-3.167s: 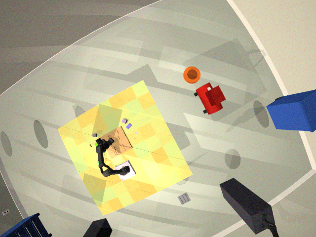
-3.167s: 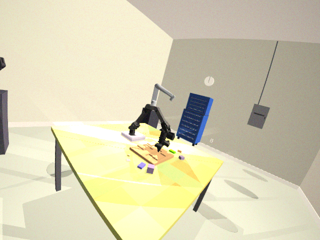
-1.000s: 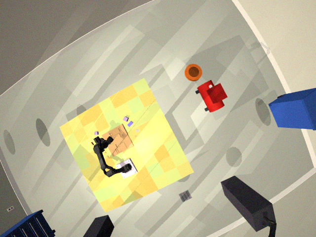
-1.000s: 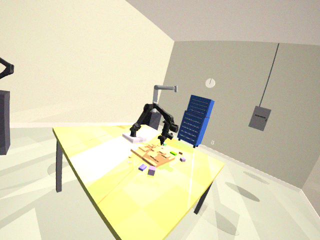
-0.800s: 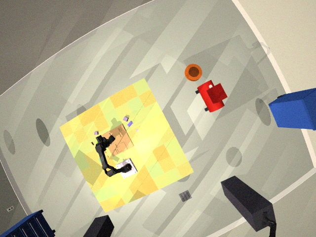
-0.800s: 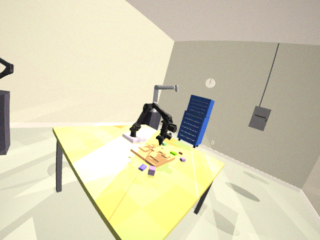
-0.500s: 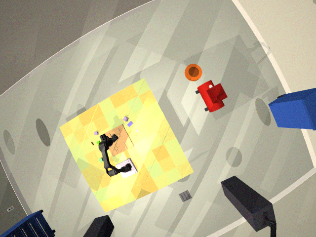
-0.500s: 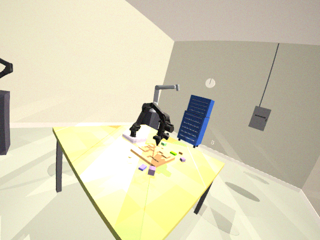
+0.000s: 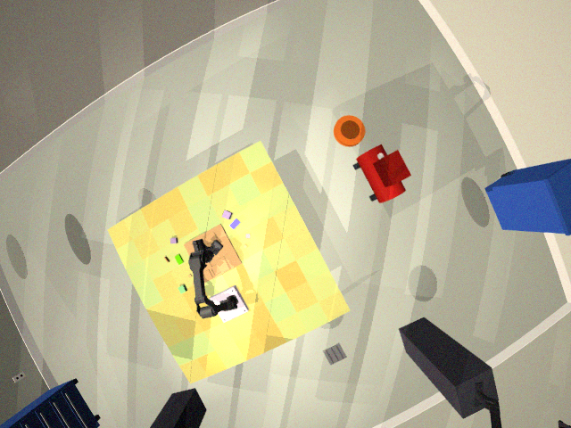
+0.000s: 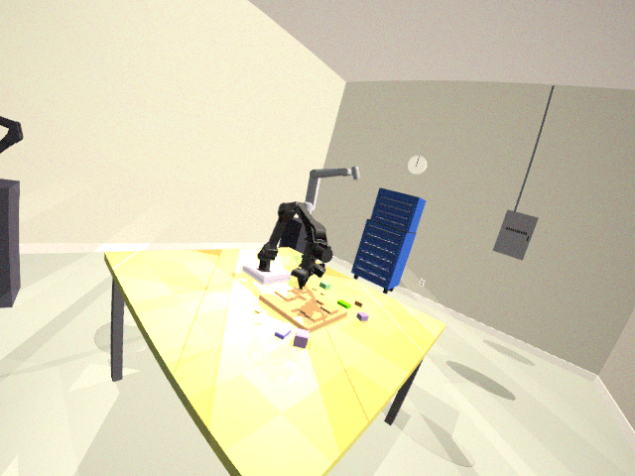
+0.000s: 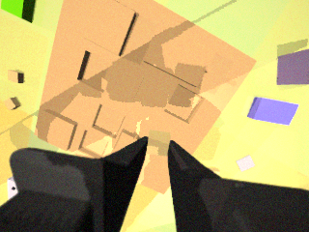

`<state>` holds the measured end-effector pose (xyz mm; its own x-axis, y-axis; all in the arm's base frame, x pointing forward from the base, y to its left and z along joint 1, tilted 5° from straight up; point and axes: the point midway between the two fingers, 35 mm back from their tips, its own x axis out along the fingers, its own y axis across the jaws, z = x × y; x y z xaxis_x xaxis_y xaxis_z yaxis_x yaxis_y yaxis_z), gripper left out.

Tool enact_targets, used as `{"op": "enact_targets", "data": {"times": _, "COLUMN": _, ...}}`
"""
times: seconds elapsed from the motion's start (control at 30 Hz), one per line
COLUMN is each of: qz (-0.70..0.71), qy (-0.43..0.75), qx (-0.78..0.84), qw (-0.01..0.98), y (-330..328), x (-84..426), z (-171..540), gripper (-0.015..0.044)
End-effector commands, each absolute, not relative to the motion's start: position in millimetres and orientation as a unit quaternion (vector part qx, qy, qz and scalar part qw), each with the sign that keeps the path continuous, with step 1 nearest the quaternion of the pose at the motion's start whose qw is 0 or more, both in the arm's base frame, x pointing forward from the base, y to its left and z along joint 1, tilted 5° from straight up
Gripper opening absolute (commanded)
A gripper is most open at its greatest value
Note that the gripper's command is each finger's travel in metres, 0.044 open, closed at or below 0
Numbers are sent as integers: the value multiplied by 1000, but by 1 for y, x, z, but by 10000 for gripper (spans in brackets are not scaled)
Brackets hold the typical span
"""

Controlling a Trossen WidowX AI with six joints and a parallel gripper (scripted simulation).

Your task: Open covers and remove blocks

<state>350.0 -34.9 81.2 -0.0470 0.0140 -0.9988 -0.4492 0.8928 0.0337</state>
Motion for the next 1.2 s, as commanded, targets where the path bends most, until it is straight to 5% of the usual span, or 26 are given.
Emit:
{"op": "enact_targets", "data": {"times": 0.0, "qz": 171, "qy": 703, "qx": -157, "qw": 672, "y": -53, "x": 345, "z": 81, "gripper": 80}}
{"op": "enact_targets", "data": {"times": 1.17, "qz": 168, "qy": 707, "qx": -160, "qw": 668, "y": -177, "x": 284, "z": 82, "gripper": 80}}
